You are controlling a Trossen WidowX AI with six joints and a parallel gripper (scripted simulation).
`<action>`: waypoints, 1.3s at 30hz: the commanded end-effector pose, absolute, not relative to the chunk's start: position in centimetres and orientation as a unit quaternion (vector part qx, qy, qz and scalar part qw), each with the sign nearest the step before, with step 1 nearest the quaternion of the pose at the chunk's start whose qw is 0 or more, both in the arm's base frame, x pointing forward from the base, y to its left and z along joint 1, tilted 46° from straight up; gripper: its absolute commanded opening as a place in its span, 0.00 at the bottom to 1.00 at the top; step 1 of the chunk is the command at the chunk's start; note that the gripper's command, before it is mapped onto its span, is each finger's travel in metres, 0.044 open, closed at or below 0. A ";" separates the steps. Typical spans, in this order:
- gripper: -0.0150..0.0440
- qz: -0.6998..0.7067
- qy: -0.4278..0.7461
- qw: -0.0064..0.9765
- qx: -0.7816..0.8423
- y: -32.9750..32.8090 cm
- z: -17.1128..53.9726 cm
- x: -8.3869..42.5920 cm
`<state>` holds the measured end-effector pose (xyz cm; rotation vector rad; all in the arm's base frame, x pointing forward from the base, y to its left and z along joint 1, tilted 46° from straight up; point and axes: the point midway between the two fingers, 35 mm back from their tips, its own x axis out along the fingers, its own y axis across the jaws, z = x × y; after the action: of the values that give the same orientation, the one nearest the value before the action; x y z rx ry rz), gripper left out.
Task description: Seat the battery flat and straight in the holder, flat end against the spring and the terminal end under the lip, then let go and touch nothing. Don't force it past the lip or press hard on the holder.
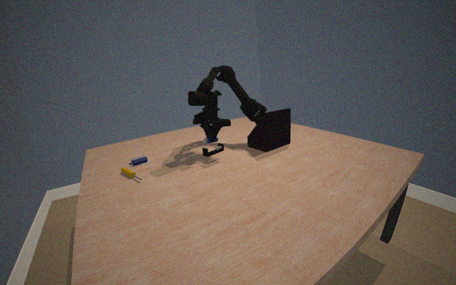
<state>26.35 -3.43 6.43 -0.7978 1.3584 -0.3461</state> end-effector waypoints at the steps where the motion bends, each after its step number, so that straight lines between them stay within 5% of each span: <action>1: 0.38 -0.144 0.595 0.704 -0.361 -3.9 5.9 26.4; 39: 0.38 -0.084 0.505 0.773 -0.374 -5.9 4.5 26.1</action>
<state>26.25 -5.77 4.64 -0.8091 1.1098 -0.1948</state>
